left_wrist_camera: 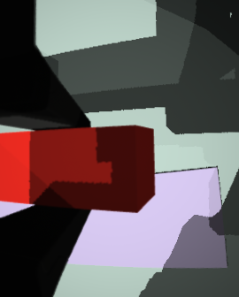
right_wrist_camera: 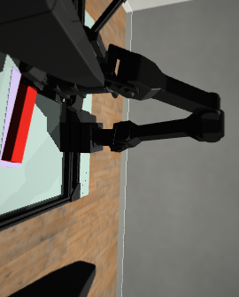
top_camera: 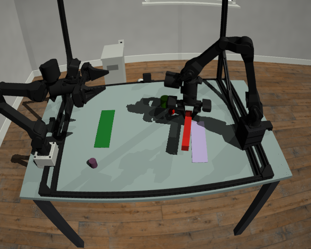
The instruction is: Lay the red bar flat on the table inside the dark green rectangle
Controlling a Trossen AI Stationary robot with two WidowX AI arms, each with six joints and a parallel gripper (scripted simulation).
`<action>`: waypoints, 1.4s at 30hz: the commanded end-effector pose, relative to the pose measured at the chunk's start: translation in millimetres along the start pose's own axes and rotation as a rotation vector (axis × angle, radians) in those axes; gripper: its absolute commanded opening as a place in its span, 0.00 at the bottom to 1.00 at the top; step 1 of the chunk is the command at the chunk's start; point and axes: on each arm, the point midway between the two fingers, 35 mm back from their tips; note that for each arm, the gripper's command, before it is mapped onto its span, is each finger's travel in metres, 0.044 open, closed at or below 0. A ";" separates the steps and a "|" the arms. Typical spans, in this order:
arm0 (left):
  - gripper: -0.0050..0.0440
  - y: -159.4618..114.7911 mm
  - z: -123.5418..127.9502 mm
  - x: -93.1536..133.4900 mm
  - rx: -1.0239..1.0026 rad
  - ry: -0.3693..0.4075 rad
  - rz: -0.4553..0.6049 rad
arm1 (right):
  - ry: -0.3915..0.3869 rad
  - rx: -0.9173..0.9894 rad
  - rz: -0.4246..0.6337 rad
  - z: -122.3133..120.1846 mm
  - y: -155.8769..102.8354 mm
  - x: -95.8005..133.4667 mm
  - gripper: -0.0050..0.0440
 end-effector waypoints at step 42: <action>0.10 -90.3 101.8 -2.9 -0.295 0.002 -0.002 | 0.000 0.000 0.000 0.0 0.0 0.0 1.00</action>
Point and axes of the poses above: on each arm, the point midway between the two fingers, 35 mm back from their tips, its own x axis back along the fingers, its own z axis across the jaws, y = z × x, and after that the axes turned 9 degrees about -x, right-handed
